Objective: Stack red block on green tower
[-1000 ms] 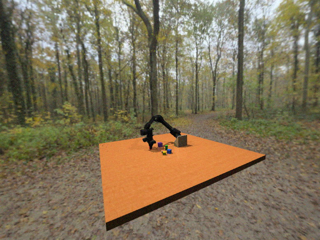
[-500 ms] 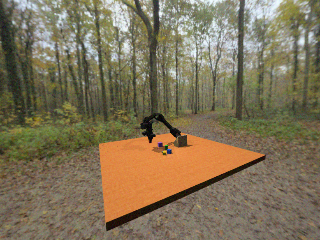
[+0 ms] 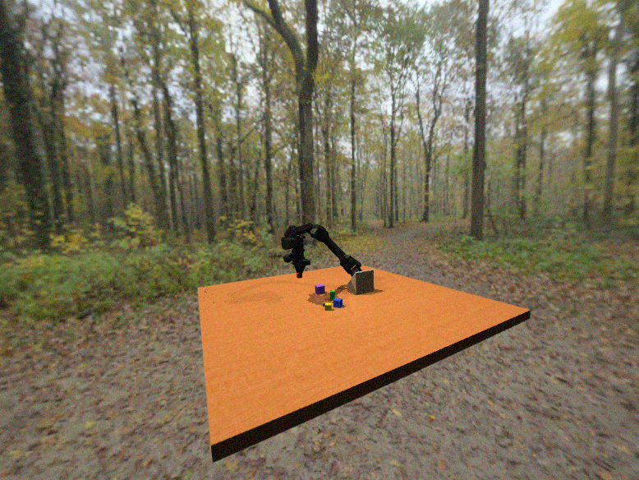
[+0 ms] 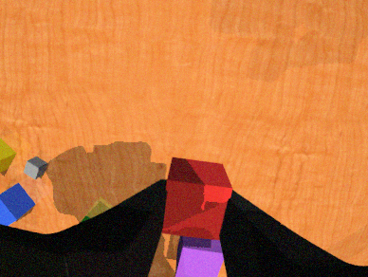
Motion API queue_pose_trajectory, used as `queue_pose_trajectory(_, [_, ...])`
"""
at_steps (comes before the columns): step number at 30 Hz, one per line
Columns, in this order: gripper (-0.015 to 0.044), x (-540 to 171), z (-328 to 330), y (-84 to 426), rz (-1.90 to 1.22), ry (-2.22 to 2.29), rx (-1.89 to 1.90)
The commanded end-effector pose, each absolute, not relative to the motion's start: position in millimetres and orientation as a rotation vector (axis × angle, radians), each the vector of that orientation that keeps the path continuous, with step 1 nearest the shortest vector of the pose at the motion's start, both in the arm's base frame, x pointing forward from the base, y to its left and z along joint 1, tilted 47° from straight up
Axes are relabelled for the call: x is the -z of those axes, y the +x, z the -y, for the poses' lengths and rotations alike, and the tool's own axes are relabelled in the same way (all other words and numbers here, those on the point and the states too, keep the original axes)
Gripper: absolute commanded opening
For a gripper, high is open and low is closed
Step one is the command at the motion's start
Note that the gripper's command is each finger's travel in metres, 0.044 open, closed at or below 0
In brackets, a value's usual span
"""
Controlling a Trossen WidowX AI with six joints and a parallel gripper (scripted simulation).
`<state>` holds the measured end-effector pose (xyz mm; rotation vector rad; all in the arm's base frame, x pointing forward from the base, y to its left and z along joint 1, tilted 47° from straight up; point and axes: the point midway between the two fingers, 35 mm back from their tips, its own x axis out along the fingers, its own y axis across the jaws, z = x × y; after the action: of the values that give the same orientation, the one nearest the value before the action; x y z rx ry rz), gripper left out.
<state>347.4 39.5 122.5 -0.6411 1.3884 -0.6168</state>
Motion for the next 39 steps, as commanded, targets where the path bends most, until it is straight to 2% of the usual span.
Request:
queue_pose_trajectory(1, [0.0000, -116.3, -46.2, 342.2, -1.396, -0.635, 0.615])
queue_pose_trajectory(15, [0.0000, -65.7, -95.3, 276.8, -1.410, -0.623, 0.590])
queue_pose_trajectory(28, [0.0000, -30.8, -111.9, 207.0, -1.405, -0.635, 0.611])
queue_pose_trajectory(39, [0.0000, -6.3, -87.3, 207.1, -1.403, -0.636, 0.614])
